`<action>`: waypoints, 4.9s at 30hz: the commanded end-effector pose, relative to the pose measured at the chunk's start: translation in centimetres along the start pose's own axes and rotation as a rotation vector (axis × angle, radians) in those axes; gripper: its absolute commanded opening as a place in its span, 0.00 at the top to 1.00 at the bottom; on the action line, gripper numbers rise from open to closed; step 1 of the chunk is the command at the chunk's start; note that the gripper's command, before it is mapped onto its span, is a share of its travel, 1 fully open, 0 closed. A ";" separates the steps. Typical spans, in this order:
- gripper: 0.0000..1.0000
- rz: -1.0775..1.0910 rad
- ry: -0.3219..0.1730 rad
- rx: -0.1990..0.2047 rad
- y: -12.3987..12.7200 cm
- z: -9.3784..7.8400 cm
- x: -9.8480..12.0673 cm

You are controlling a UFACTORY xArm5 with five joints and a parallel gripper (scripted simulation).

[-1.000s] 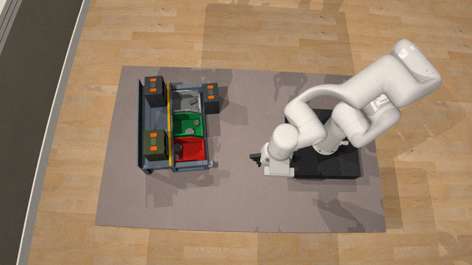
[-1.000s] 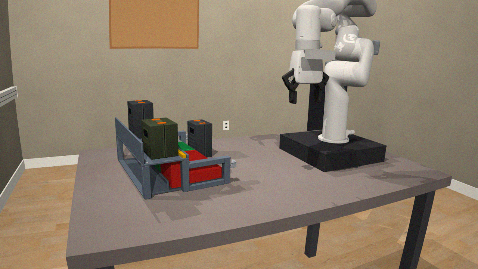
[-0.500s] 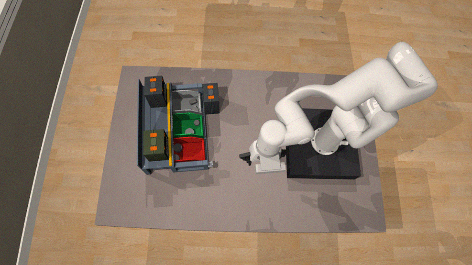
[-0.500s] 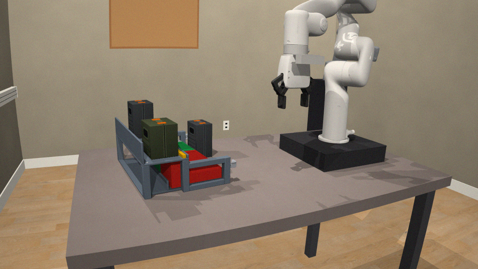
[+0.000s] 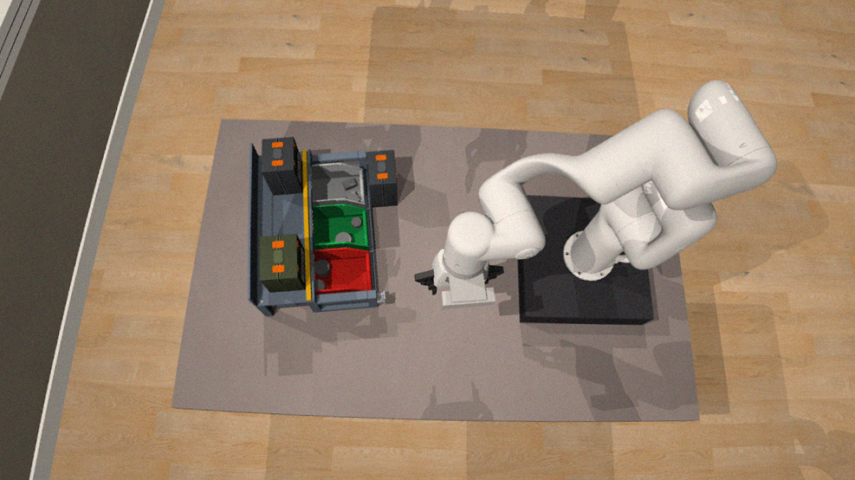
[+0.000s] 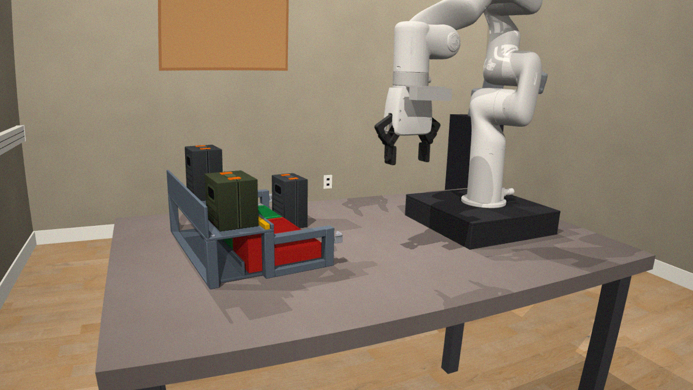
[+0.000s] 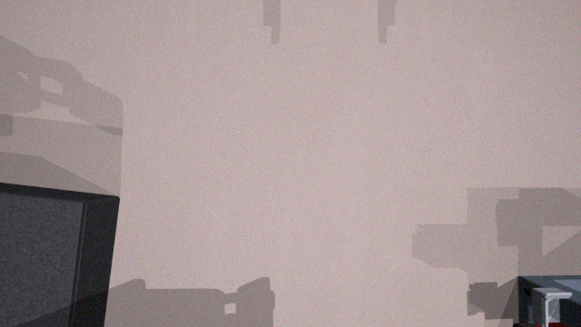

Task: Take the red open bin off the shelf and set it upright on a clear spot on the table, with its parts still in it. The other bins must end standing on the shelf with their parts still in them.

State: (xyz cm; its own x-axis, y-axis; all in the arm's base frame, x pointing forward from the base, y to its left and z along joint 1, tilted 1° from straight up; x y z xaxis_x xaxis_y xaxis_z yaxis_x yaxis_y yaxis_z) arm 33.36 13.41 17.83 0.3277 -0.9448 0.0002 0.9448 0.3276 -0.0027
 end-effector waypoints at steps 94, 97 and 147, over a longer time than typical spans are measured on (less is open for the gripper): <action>0.00 0.000 -0.001 0.008 15.8 -8.4 13.5; 0.00 0.000 -0.001 0.008 15.8 -8.4 13.5; 0.00 0.000 -0.012 0.006 15.8 -14.9 13.5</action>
State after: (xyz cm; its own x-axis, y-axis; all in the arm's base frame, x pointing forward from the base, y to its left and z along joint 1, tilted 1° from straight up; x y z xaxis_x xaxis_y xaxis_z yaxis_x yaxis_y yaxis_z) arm 52.51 5.74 2.76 0.3277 -0.9448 -0.0001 0.9448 0.3277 -0.0005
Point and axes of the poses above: the point where the finger pads meet when closed, its own z axis back along the fingers, its own y axis across the jaws, x = y × z, the point moved 2 cm from there along z, back along the fingers, and after that the axes turned 11 degrees about z, right-handed, at the moved point
